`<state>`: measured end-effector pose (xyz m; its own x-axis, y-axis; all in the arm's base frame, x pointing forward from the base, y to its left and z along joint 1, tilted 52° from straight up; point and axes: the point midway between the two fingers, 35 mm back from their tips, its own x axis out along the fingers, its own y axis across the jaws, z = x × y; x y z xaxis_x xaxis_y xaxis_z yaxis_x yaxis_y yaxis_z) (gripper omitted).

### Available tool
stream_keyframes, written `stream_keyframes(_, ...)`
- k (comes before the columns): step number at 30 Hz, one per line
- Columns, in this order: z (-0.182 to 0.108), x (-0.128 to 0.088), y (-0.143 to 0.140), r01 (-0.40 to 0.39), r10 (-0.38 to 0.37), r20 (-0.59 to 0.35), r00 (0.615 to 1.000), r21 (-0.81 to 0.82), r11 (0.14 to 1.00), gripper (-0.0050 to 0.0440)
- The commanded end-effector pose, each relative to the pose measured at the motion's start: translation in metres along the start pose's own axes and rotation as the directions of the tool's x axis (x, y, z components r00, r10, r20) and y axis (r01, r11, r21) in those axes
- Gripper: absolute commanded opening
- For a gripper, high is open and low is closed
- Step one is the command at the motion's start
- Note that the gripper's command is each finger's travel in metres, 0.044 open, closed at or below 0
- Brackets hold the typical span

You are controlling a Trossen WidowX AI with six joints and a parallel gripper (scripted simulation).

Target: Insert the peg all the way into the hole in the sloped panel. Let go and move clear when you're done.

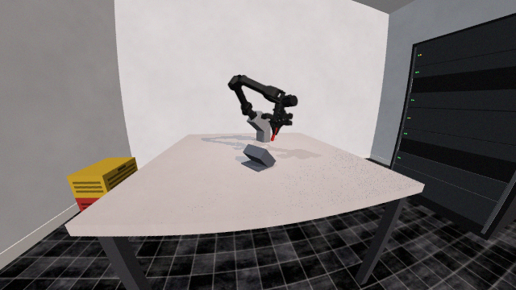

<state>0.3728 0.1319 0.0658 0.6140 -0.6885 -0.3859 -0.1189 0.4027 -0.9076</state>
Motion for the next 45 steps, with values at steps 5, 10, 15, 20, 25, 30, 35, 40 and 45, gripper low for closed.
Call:
stream_keyframes(5,0.0035,-0.0026,-0.0031,0.013,-0.013,0.004,1.000,-0.077,0.997,0.0000)
stream_keyframes(10,0.0034,-0.0025,-0.0030,0.021,-0.021,0.001,1.000,-0.142,0.990,0.0000)
stream_keyframes(15,0.0032,-0.0025,-0.0029,0.028,-0.030,-0.003,1.000,-0.206,0.978,0.0000)
stream_keyframes(20,0.0032,-0.0025,-0.0029,0.033,-0.035,-0.005,0.999,-0.244,0.969,0.0000)
stream_keyframes(25,0.0031,-0.0025,-0.0028,0.039,-0.043,-0.008,0.999,-0.306,0.951,0.0000)
stream_keyframes(30,0.0030,-0.0025,-0.0027,0.045,-0.052,-0.010,0.999,-0.368,0.929,0.0000)
stream_keyframes(35,0.0030,-0.0025,-0.0027,0.048,-0.059,-0.012,0.998,-0.416,0.908,0.0000)
stream_keyframes(40,0.0030,-0.0026,-0.0026,0.052,-0.066,-0.014,0.998,-0.462,0.885,0.0000)
stream_keyframes(45,0.0030,-0.0026,-0.0026,0.055,-0.075,-0.016,0.997,-0.519,0.853,0.0000)
